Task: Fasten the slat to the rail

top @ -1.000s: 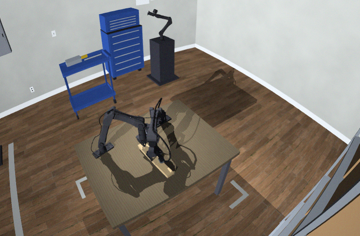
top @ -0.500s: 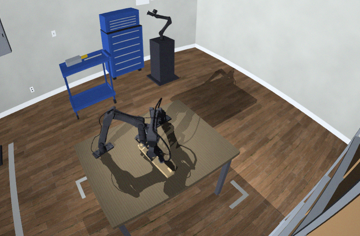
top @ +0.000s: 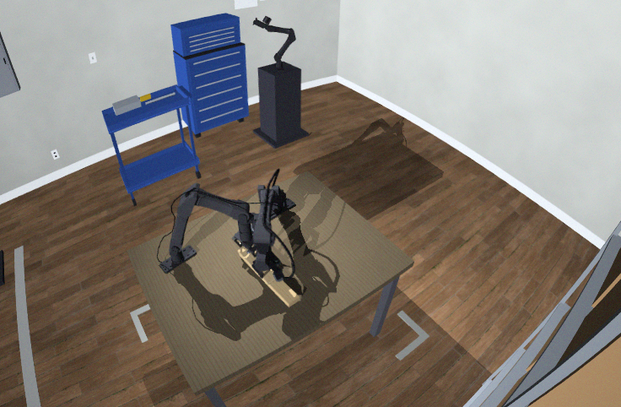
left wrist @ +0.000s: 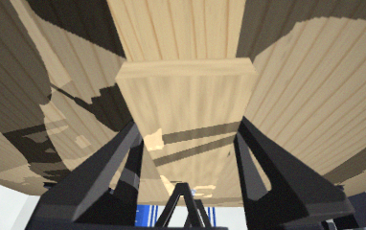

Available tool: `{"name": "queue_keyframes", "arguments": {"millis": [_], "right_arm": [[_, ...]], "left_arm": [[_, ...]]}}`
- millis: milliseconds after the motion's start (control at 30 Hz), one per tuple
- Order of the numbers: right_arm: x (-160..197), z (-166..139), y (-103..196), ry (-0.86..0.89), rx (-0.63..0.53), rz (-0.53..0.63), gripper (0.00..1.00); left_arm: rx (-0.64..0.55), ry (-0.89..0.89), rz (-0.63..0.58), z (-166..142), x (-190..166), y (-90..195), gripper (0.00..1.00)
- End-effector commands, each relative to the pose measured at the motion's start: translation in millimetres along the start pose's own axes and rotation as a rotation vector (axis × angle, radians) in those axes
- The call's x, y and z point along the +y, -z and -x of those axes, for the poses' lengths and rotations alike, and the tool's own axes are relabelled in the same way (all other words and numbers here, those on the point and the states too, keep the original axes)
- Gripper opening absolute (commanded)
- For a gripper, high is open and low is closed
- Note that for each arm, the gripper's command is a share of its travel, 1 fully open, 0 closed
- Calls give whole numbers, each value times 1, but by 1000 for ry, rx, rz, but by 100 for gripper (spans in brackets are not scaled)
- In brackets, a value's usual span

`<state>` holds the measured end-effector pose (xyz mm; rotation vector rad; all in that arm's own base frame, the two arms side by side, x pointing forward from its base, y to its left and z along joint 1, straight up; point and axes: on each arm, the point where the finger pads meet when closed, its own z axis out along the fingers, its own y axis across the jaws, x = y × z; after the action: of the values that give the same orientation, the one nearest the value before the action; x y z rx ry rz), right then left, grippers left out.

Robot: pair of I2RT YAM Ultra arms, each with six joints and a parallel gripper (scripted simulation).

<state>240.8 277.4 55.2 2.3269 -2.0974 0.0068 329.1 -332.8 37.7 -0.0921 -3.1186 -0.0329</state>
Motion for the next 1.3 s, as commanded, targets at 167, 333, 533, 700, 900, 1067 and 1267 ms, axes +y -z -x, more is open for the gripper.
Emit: {"name": "queue_keyframes", "arguments": {"millis": [167, 333, 533, 700, 900, 1067, 1267], "right_arm": [[-1, 1, 4, 0, -9, -9, 100], [-1, 1, 4, 0, -9, -9, 100], [-1, 1, 4, 0, -9, -9, 100], [-1, 1, 4, 0, -9, -9, 100], [-1, 1, 4, 0, -9, -9, 100], [-1, 1, 4, 0, -9, -9, 100], [-1, 1, 4, 0, -9, -9, 100]], "left_arm": [[-11, 0, -10, 1, -1, 6, 100], [-11, 0, -10, 1, -1, 6, 100], [-11, 0, -10, 1, -1, 6, 100], [-13, 0, -12, 1, -1, 12, 100], [-16, 0, -15, 1, -1, 20, 100], [-18, 0, -17, 1, -1, 24, 100], [-22, 0, -20, 1, -1, 32, 100]]}}
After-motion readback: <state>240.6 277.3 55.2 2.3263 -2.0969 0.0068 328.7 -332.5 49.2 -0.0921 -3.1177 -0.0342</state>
